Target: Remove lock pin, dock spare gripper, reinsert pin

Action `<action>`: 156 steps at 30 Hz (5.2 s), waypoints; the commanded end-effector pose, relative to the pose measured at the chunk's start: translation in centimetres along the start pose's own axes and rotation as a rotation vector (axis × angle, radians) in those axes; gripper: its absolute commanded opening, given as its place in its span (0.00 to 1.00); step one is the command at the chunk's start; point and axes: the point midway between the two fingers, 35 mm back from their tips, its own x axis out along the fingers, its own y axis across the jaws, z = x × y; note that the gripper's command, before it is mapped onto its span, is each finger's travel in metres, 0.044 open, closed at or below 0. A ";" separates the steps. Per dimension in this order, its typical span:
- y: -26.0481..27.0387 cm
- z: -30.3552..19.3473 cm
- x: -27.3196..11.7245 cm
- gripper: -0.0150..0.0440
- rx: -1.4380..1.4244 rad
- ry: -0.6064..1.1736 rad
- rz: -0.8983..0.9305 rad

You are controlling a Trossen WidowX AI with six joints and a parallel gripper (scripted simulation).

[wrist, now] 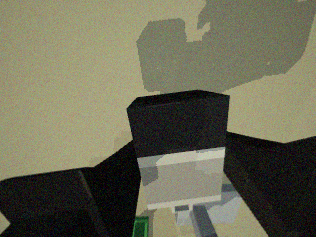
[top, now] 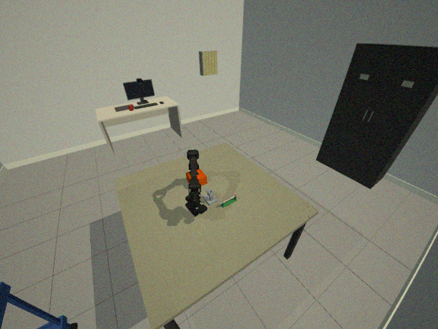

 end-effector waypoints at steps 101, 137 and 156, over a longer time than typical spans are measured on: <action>-1.1 -2.4 3.1 0.25 2.069 0.004 0.006; -1.4 -2.6 1.5 1.00 2.069 -0.007 -0.016; -2.2 -3.1 -0.5 1.00 2.075 -0.022 -0.046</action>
